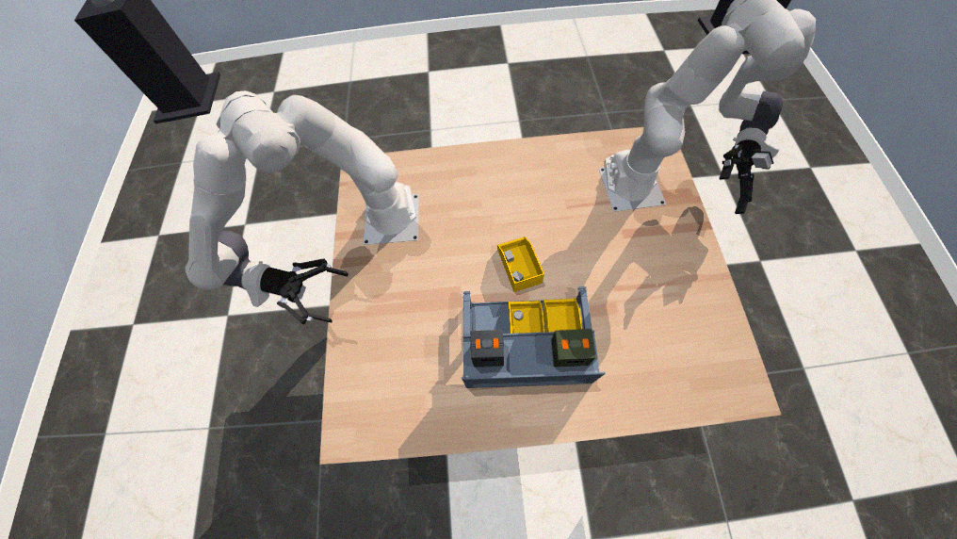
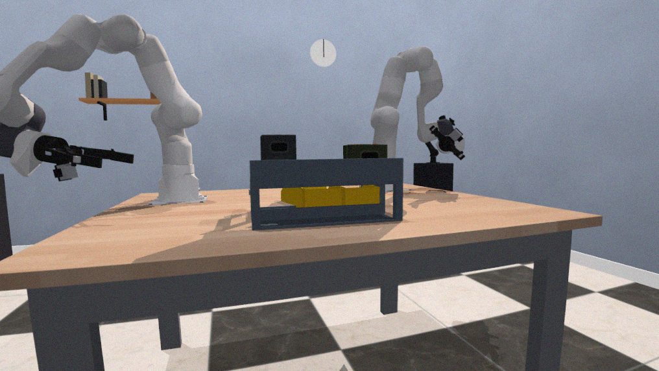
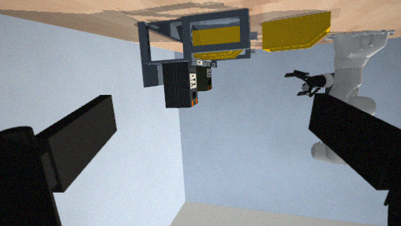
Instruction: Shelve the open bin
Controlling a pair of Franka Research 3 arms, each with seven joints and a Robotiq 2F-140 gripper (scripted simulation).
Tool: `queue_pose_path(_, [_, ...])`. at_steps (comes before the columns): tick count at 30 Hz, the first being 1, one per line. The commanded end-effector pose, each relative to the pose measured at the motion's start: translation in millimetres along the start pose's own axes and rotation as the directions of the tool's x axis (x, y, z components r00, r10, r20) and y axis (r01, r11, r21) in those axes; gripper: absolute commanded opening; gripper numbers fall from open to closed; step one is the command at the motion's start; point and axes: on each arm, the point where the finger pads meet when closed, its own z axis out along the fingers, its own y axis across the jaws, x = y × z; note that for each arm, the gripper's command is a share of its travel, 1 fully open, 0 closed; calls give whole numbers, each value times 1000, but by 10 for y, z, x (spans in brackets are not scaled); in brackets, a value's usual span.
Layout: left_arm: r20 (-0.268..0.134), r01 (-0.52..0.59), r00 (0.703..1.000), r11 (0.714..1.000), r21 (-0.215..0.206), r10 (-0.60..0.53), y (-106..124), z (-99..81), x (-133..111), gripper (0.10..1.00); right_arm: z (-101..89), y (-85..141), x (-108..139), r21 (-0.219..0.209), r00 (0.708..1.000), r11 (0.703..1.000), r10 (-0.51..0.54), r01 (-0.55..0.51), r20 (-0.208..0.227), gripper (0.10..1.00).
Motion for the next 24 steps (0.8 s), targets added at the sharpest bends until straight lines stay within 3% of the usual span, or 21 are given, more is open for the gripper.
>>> queue_pose_path(1, [71, 99, 992, 995, 14, -99, -33, -92, -65, 1000, 22, 10, 2, -7, 1000, 1000, -13, 13, -6, 1000])
queue_pose_path(3, [126, 120, 984, 992, 35, -123, -69, -200, -67, 1000, 46, 24, -3, -14, 1000, 1000, -21, 21, -10, 1000])
queue_pose_path(13, [258, 166, 947, 980, 112, -190, -168, -513, -41, 1000, 253, 153, -41, -73, 995, 993, -92, 89, -40, 1000])
queue_pose_path(18, [268, 169, 943, 978, 120, -196, -176, -540, -37, 1000, 342, 204, -57, -98, 991, 988, -121, 116, -51, 1000])
queue_pose_path(24, [329, 186, 914, 967, 177, -236, -230, -733, 3, 1000, 553, 321, -97, -156, 979, 972, -191, 177, -77, 1000])
